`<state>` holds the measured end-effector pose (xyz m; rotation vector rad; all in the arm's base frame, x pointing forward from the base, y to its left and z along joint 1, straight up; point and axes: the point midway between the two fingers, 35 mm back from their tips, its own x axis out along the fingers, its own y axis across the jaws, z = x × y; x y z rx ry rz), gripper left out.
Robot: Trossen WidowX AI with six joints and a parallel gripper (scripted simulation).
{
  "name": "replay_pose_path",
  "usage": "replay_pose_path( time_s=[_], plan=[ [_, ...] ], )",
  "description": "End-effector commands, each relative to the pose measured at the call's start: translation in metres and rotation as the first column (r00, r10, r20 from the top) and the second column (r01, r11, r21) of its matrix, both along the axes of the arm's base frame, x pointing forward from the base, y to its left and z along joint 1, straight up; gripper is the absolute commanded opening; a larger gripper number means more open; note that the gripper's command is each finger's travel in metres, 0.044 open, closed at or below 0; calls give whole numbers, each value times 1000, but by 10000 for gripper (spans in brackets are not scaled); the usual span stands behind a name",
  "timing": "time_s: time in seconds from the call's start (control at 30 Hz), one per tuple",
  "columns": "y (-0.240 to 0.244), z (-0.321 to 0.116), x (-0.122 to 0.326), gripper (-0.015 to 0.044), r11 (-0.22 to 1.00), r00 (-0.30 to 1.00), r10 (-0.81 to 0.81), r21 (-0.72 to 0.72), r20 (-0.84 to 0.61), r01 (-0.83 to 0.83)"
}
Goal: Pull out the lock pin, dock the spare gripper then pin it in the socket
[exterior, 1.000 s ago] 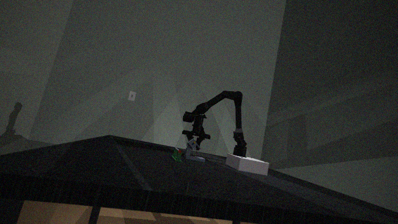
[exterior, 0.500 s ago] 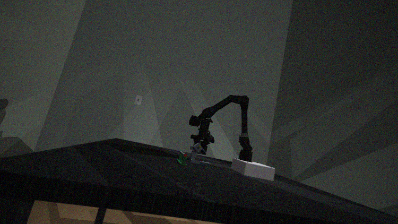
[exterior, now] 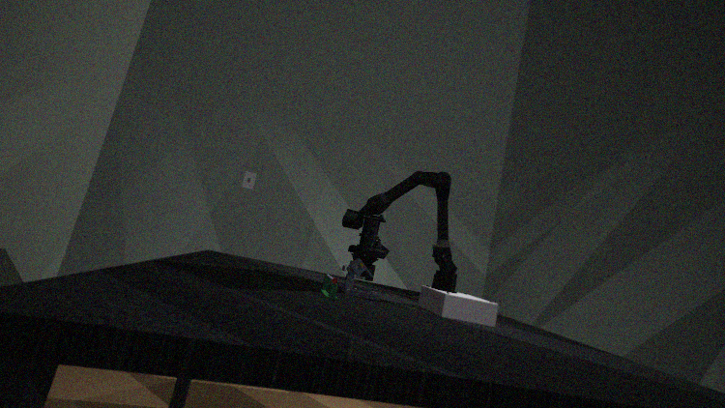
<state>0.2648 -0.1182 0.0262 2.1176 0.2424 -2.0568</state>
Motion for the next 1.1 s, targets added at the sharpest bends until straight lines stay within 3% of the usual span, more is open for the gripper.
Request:
replay_pose_path(
  time_s=[0.0,0.63,1.07],
  plan=[
    [0,-14,-1,0,998,998,-58,3,-3,58],
    [1,-41,-1,0,994,994,-107,5,-3,107],
    [1,-38,-2,341,995,995,-100,5,-6,100]
  ],
)
